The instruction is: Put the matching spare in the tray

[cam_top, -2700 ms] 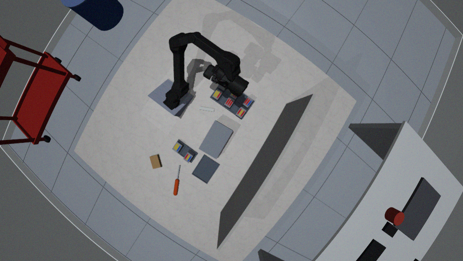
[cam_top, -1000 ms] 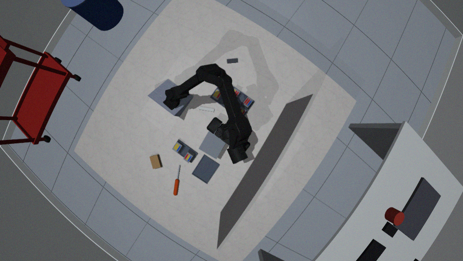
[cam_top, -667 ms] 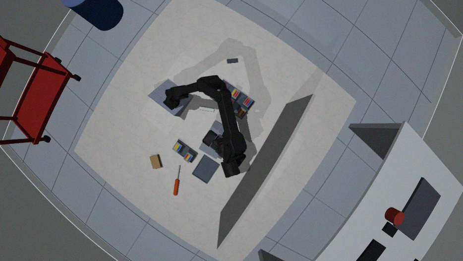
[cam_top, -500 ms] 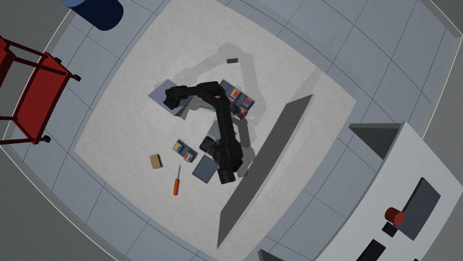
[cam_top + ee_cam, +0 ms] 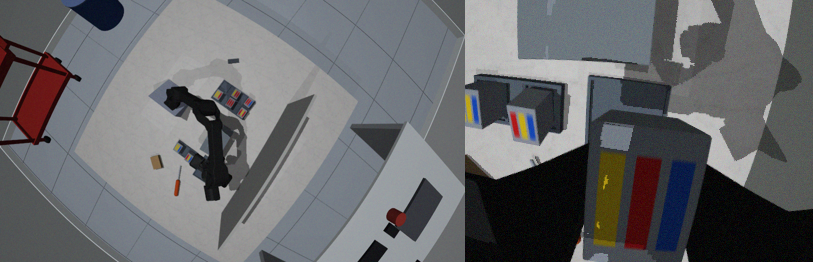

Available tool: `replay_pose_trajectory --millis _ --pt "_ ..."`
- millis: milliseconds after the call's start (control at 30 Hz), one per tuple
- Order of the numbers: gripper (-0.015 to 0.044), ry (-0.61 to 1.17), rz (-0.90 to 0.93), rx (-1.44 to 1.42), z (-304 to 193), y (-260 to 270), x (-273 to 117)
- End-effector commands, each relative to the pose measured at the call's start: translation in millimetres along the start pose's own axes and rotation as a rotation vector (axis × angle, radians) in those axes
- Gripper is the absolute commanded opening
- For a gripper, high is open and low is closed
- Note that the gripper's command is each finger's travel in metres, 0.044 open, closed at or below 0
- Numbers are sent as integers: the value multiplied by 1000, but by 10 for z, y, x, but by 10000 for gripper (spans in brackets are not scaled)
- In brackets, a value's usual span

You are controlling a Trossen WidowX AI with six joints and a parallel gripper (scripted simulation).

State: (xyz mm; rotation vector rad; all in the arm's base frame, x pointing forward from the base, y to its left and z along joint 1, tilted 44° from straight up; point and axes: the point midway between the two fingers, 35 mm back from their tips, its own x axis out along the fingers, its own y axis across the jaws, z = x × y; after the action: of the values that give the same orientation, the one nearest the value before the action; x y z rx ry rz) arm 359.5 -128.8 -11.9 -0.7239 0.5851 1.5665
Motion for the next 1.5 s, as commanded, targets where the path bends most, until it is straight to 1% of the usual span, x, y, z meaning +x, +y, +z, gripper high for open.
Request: replay_pose_trajectory --millis 0,167,267,1467 --pt "0 -1 -1 -11 -220 37 41" --pt "0 -12 -4 -24 -492 104 122" --pt "0 -16 -4 -28 -570 128 148" --pt "0 -14 -5 -28 -588 87 443"
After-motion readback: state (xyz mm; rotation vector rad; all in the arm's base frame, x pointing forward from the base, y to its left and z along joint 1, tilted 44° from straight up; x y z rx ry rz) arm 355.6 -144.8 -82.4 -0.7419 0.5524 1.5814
